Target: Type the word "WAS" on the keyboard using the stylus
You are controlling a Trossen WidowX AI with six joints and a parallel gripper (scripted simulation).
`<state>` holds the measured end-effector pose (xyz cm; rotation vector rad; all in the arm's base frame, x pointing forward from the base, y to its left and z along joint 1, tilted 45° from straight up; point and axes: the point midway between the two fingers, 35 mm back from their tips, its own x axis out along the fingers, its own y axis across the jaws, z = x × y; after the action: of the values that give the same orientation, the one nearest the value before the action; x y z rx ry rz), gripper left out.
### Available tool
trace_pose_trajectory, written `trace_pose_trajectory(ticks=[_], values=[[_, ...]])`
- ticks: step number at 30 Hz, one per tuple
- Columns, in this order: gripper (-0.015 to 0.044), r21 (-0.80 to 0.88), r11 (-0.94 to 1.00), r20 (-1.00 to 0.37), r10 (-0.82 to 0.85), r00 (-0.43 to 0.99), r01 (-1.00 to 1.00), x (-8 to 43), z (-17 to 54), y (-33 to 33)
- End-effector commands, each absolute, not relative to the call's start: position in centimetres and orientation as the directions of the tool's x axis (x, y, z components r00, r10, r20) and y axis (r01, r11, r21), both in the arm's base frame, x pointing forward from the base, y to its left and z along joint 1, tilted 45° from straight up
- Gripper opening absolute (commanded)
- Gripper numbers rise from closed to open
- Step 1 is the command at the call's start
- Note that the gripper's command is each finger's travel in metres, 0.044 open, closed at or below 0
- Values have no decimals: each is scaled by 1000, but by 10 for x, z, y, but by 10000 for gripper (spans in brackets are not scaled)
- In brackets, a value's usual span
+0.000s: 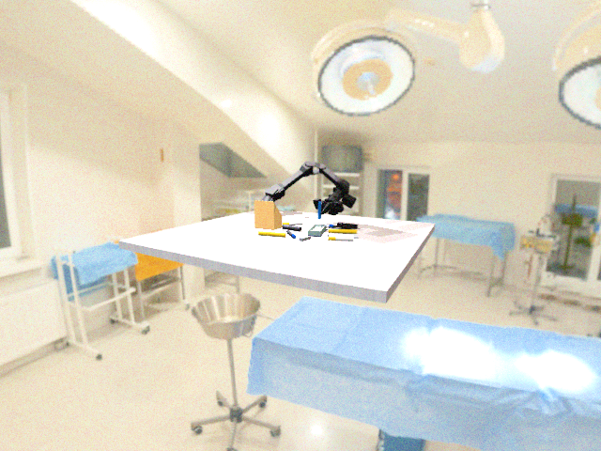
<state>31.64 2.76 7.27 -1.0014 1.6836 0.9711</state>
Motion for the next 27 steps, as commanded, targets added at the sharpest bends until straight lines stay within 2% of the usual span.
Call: trace_pose_trajectory(ticks=[1,13,16,27], values=[[0,167,368,-949,-193,-251,-915,317,69,28],[0,167,368,-949,-193,-251,-915,317,69,28],[79,167,368,-949,-192,-250,-915,319,69,27],[81,166,368,-949,-192,-250,-915,321,69,27]])
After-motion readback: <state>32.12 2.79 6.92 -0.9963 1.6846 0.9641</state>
